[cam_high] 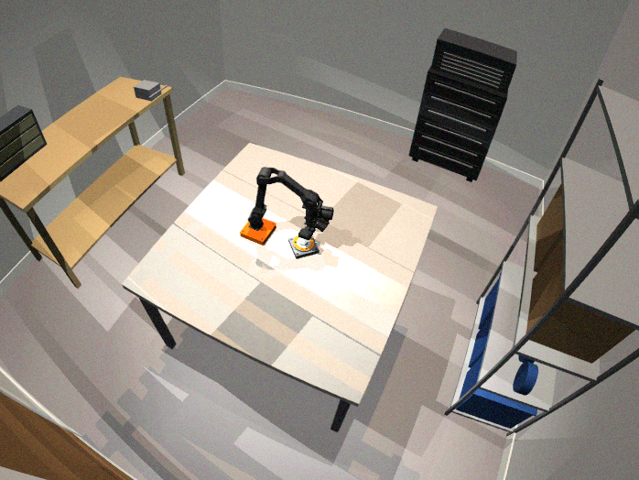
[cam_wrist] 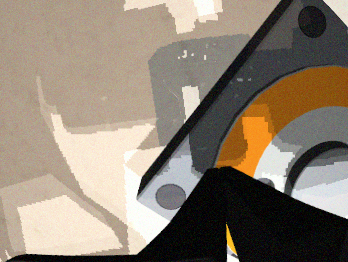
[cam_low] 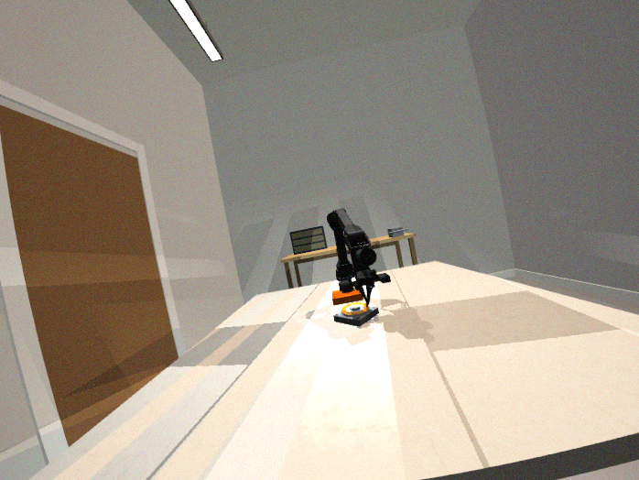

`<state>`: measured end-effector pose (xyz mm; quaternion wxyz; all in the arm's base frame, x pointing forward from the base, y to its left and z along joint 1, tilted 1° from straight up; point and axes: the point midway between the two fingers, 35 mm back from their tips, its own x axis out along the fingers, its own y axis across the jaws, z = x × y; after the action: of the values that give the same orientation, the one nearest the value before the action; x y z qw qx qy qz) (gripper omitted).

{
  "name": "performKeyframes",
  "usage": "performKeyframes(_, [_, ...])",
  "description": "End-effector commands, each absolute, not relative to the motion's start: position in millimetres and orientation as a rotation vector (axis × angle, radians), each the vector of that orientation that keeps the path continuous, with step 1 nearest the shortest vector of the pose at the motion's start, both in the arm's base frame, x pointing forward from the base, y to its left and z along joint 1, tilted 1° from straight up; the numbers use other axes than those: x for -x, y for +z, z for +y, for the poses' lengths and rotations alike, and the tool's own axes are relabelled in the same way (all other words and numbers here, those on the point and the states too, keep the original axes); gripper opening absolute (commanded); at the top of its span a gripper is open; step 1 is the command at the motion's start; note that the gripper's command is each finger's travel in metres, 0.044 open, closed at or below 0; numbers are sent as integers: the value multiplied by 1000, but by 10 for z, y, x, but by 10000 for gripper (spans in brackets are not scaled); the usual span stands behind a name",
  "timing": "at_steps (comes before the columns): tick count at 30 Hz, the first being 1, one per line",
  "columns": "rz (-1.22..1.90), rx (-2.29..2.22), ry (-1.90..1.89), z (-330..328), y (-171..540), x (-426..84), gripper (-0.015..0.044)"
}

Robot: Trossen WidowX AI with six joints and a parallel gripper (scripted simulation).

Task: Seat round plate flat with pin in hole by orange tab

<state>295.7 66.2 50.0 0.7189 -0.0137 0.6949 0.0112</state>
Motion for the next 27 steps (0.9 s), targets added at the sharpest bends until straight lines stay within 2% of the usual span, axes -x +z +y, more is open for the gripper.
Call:
performKeyframes(1, [1558,29,20,661,460,-2884,0])
performKeyframes(27, [1559,29,21,666,478,-2731,0])
